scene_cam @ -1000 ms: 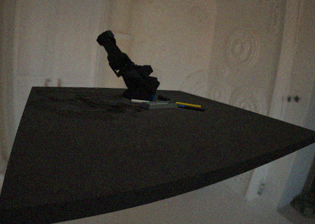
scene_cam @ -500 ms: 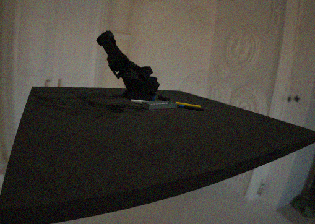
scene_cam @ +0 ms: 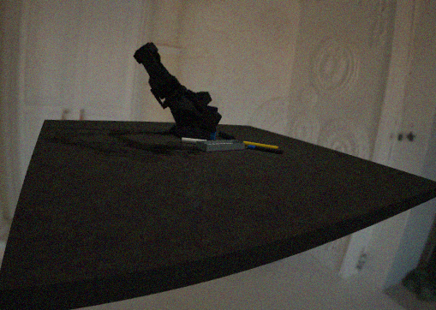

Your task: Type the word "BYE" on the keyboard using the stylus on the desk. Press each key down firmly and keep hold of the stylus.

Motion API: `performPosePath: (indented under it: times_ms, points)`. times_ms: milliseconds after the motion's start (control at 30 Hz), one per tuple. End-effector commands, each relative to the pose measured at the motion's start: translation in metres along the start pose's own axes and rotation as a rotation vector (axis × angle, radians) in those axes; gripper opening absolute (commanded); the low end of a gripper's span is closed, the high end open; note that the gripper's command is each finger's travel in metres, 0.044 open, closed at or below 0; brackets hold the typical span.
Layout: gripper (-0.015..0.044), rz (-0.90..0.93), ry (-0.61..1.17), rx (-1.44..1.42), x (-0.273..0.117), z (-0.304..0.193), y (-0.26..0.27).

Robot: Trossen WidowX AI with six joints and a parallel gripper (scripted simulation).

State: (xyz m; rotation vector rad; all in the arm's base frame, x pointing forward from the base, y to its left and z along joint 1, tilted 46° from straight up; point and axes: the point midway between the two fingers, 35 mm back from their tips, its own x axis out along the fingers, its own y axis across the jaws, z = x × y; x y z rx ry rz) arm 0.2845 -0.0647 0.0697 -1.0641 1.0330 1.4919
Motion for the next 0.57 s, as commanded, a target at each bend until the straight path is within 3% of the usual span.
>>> performPosePath:
  times_ms: [0, 167, 533]
  points:
    - [0.0081, 0.0, 0.003, 0.0, -0.005, 0.008, 0.0]
    - [0.0081, 0.0, 0.001, 0.0, -0.017, 0.029, 0.0]
    - [0.0081, 0.006, 0.002, -0.005, -0.015, 0.028, 0.001]
